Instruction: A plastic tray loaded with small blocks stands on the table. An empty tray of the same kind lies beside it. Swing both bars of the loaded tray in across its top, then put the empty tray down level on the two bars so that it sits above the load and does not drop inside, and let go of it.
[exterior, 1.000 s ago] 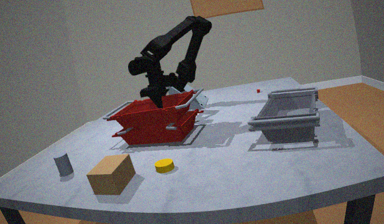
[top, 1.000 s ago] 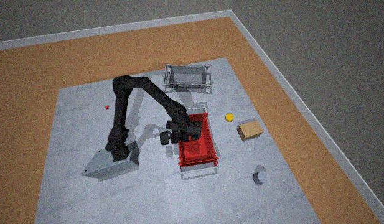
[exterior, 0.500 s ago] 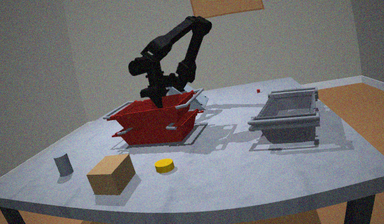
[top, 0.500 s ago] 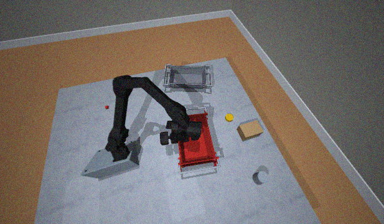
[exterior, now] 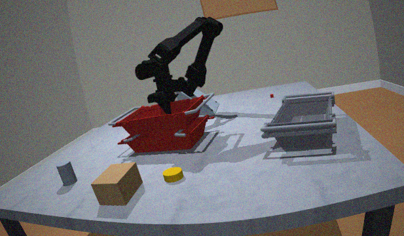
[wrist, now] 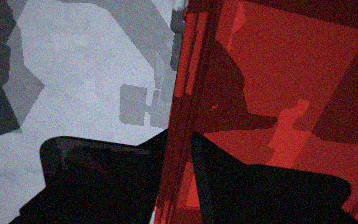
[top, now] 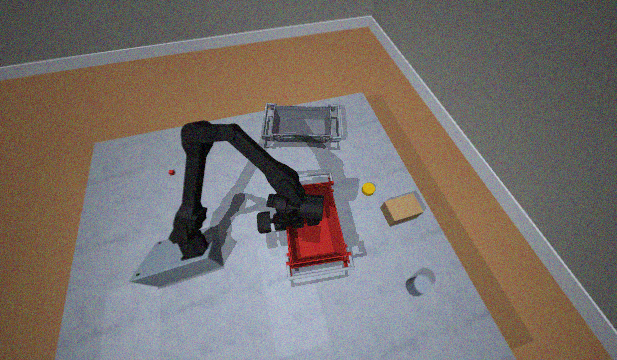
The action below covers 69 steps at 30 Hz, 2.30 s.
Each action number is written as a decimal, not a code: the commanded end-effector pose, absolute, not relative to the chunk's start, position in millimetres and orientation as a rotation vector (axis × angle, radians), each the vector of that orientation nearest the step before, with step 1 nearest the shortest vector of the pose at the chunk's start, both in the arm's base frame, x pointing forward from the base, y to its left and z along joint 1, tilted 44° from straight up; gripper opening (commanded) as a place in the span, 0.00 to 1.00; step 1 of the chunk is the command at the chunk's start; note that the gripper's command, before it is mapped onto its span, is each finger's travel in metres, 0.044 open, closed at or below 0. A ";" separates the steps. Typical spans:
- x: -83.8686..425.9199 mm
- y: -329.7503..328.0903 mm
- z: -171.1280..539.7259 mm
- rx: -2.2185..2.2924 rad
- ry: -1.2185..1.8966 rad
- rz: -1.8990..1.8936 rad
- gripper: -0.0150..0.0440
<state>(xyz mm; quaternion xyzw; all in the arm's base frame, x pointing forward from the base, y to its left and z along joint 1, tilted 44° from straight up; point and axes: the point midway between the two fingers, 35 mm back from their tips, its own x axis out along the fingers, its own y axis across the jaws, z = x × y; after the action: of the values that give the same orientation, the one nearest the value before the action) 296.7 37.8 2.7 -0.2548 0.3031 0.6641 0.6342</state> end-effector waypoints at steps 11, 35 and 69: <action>292.7 41.9 1.0 -0.572 0.702 1.534 0.25; 292.6 41.8 1.1 -0.572 0.702 1.534 0.30; 293.4 41.7 1.2 -0.577 0.698 1.534 1.00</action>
<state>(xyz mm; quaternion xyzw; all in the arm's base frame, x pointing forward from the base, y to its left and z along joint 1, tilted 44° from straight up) 293.4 41.7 1.2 -0.2519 0.3045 0.6693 0.6292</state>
